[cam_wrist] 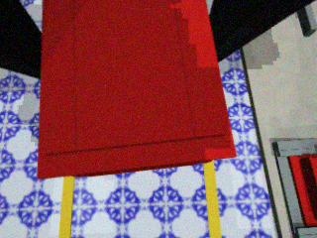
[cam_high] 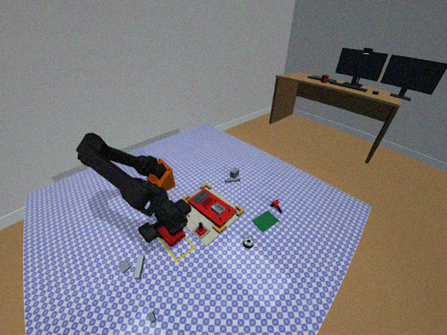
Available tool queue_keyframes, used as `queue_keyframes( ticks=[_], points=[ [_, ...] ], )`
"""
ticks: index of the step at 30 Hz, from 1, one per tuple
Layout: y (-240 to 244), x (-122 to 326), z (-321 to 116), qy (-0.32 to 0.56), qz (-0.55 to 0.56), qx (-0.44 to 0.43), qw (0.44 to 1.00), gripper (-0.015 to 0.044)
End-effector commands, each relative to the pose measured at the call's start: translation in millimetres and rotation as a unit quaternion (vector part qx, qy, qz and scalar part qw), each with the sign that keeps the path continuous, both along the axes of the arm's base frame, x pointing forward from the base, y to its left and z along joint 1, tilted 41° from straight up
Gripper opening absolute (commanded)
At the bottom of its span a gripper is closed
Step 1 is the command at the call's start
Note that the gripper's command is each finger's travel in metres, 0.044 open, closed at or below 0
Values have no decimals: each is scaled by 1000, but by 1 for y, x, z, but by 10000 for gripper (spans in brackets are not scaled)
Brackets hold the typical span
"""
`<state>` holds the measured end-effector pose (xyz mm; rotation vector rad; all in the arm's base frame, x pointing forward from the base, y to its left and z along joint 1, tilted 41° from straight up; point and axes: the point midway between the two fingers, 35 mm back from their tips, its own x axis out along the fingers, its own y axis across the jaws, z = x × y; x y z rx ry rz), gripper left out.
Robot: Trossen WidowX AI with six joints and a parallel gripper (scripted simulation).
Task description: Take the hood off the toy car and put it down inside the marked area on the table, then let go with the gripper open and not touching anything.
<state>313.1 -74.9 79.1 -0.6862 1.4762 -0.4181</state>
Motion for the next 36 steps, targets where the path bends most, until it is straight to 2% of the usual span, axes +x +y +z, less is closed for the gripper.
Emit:
queue_keyframes(
  ticks=[1, 36],
  points=[
    [-3, 0, -3, 1, 1, -2, 1000, 0],
    [-14, 1, -15, 1, 1, -3, 1000, 0]
  ],
)
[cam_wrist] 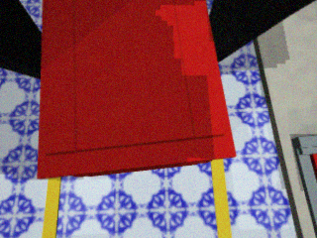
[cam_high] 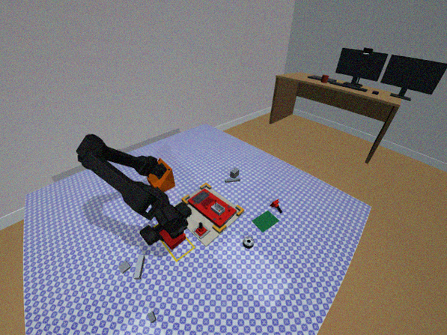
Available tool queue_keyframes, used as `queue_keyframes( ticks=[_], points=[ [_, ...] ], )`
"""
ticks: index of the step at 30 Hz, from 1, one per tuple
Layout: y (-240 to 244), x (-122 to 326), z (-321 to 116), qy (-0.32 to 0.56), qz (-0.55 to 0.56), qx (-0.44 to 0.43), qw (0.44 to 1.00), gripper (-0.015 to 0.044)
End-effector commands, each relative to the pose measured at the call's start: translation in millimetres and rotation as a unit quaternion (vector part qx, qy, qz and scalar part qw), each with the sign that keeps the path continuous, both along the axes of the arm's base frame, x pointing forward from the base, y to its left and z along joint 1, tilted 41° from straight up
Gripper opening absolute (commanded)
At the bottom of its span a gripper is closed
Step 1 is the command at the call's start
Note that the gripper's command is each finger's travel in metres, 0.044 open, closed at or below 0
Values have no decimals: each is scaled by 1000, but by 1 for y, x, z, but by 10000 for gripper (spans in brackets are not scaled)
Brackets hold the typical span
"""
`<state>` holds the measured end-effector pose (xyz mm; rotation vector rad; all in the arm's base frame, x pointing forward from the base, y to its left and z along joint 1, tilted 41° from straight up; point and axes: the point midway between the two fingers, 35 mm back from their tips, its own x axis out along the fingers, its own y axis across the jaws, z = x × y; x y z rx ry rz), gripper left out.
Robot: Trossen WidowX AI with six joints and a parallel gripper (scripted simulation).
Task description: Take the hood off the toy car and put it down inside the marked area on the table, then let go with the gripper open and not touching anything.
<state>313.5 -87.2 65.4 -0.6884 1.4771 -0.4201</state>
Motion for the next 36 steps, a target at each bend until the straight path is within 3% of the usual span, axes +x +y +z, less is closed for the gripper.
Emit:
queue_keyframes(
  ticks=[1, 12, 29, 36],
  points=[
    [-2, 0, -2, 1, 1, -1, 1000, 0],
    [-5, 1, -6, 1, 1, -1, 1000, 0],
    [-4, 0, -4, 0, 0, 0, 1000, 440],
    [32, -2, 35, -1, 1, 0, 1000, 440]
  ],
)
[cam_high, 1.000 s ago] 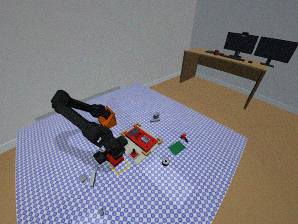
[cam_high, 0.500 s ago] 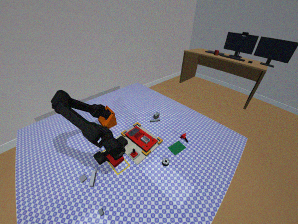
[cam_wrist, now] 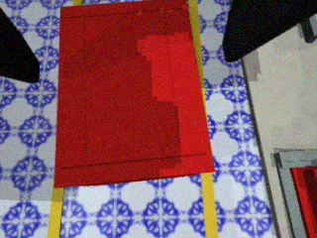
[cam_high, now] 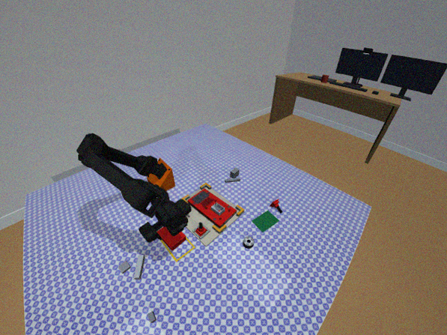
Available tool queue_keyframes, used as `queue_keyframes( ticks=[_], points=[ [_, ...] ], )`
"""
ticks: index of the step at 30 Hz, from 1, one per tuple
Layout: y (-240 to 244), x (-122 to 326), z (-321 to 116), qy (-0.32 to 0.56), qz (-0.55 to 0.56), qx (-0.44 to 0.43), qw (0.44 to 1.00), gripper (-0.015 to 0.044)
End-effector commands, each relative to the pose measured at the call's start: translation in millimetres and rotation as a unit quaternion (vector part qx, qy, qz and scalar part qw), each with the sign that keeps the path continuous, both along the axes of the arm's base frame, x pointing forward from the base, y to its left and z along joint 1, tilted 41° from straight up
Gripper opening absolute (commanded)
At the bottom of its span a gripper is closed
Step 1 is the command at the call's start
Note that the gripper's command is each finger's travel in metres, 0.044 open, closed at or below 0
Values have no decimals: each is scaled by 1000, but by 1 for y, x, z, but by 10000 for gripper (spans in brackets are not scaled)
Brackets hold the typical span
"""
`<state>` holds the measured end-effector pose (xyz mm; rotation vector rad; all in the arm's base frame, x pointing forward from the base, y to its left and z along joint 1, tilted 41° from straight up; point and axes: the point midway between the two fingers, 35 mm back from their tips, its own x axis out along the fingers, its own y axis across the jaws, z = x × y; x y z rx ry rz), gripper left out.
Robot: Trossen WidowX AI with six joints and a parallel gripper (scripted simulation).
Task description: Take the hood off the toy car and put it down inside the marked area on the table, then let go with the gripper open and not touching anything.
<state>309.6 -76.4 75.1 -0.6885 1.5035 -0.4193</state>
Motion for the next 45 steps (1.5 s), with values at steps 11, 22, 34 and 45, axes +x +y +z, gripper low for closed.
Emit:
queue_keyframes(
  ticks=[11, 22, 34, 45],
  points=[
    [33, -1, 40, -13, 6, -1, 1000, 440],
    [33, -1, 40, -13, 6, -1, 1000, 440],
    [33, -1, 40, -13, 6, -1, 1000, 440],
    [33, -1, 40, -13, 6, -1, 1000, 440]
  ],
)
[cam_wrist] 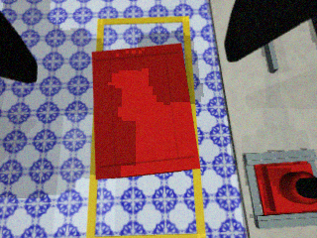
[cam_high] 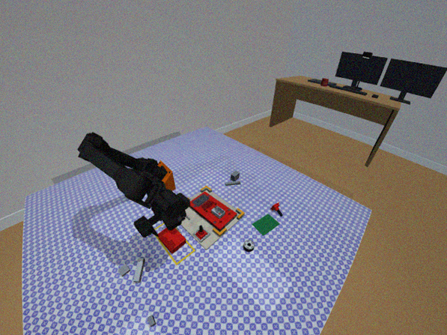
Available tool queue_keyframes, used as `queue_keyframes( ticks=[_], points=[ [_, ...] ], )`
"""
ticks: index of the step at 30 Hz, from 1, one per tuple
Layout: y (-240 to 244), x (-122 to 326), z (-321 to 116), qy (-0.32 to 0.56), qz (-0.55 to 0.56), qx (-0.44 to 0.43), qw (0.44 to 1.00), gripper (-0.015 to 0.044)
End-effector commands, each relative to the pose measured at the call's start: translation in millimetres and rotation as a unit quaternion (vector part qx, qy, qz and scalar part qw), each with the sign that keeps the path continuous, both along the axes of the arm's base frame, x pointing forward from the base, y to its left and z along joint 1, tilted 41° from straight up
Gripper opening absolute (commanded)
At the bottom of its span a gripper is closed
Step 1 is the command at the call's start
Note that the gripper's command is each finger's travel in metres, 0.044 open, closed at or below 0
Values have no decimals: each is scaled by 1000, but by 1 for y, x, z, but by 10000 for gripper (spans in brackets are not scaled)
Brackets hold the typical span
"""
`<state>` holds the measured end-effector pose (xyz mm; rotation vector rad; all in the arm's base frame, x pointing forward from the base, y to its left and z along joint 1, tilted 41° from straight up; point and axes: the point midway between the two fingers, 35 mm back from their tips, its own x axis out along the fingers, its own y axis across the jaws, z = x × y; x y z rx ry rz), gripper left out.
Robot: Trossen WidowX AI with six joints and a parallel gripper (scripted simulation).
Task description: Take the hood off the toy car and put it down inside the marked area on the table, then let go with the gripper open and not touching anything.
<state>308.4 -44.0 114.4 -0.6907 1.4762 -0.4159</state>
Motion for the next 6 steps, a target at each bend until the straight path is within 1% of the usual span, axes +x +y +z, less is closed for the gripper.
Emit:
queue_keyframes(
  ticks=[1, 6],
  points=[
    [0, 0, 1, -1, -1, -1, 1000, 440],
    [0, 0, 1, -1, -1, -1, 1000, 440]
  ],
)
